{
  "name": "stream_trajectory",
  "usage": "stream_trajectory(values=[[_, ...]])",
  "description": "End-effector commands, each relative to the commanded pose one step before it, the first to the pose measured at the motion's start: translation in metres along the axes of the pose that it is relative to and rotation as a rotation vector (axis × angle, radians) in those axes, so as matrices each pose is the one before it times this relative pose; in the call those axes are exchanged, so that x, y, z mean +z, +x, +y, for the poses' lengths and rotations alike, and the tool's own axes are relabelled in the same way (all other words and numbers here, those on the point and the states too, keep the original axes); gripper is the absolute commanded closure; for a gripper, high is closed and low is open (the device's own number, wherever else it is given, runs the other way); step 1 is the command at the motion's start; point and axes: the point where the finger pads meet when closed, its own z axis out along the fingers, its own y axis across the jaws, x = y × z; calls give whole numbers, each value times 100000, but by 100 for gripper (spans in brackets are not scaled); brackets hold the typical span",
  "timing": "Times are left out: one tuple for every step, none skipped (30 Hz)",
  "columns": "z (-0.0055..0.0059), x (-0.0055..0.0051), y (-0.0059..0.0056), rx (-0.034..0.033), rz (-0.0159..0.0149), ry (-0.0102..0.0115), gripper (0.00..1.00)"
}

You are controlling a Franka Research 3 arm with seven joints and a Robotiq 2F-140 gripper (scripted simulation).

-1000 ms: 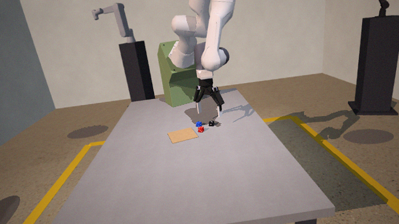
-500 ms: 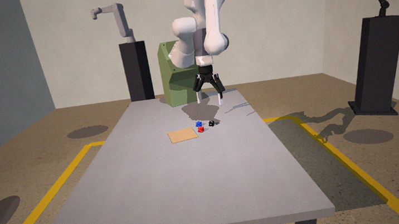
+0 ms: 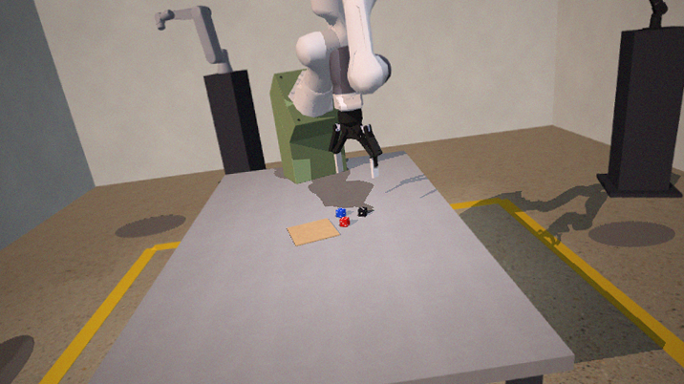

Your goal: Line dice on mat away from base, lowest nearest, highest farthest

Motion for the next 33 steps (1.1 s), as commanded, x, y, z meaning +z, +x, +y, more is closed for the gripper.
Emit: stream_trajectory(values=[[19,-126,168,-1539,313,-527,0],[-42,40,-87,-4566,-28,-15,0],[-61,58,-128,-6390,-69,-36,0],[-72,67,-151,-7066,-117,-58,0],[-43,37,-84,-3792,-82,-38,0],[-30,26,-59,-2594,-63,-28,0],[-46,39,-90,-3849,-106,-45,0],[-9,7,-17,-713,-21,-9,0],[-28,23,-53,-2217,-69,-28,0],[-5,4,-9,-394,-13,-5,0],[0,0,0,0,0,0,0],[0,0,0,0,0,0,0],[0,0,0,0,0,0,0],[0,0,0,0,0,0,0],[0,0,0,0,0,0,0],[0,0,0,0,0,0,0],[0,0,0,0,0,0,0],[0,0,0,0,0,0,0],[0,0,0,0,0,0,0],[0,0,0,0,0,0,0],[0,0,0,0,0,0,0],[0,0,0,0,0,0,0],[0,0,0,0,0,0,0],[0,0,0,0,0,0,0],[0,0,0,0,0,0,0],[0,0,0,0,0,0,0],[0,0,0,0,0,0,0],[0,0,0,0,0,0,0],[0,0,0,0,0,0,0],[0,0,0,0,0,0,0],[0,0,0,0,0,0,0],[0,0,0,0,0,0,0],[0,0,0,0,0,0,0]])
